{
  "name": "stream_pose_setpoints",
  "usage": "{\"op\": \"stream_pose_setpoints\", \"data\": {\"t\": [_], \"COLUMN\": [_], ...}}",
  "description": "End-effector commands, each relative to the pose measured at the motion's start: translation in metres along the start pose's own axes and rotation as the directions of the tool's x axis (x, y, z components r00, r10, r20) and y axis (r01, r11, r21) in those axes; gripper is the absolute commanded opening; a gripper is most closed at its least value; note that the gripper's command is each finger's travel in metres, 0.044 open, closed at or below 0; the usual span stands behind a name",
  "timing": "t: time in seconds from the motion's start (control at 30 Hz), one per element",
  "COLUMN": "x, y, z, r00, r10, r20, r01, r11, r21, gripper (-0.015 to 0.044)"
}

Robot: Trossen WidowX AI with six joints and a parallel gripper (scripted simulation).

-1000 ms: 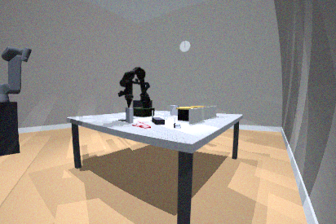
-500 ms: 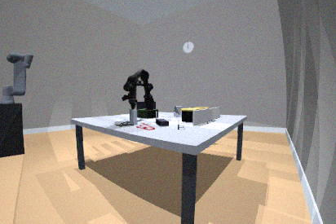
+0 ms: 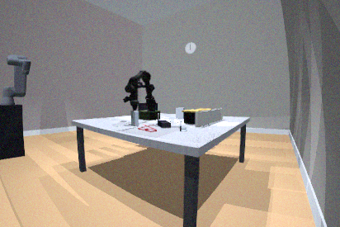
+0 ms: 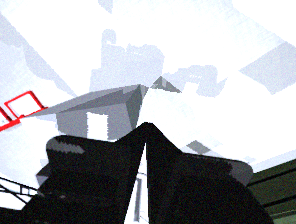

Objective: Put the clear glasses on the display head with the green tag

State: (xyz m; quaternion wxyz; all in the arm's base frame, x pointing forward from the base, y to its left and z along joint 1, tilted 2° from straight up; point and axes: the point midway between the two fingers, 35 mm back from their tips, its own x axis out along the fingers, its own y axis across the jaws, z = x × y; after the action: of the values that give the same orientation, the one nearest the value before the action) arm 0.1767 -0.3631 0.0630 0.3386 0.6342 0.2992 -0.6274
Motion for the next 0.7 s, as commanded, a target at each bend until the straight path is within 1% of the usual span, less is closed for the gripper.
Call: {"op": "stream_pose_setpoints", "data": {"t": [0.0, 0.67], "x": [-0.0011, -0.0016], "y": [0.0049, 0.0138], "z": [-0.0002, 0.0002], "r00": [1.000, 1.000], "r10": [0.010, 0.011], "r20": [0.000, 0.000], "r01": [-0.010, -0.011], "r11": [1.000, 1.000], "r21": [0.000, 0.000], "gripper": [0.0000, 0.0000]}}
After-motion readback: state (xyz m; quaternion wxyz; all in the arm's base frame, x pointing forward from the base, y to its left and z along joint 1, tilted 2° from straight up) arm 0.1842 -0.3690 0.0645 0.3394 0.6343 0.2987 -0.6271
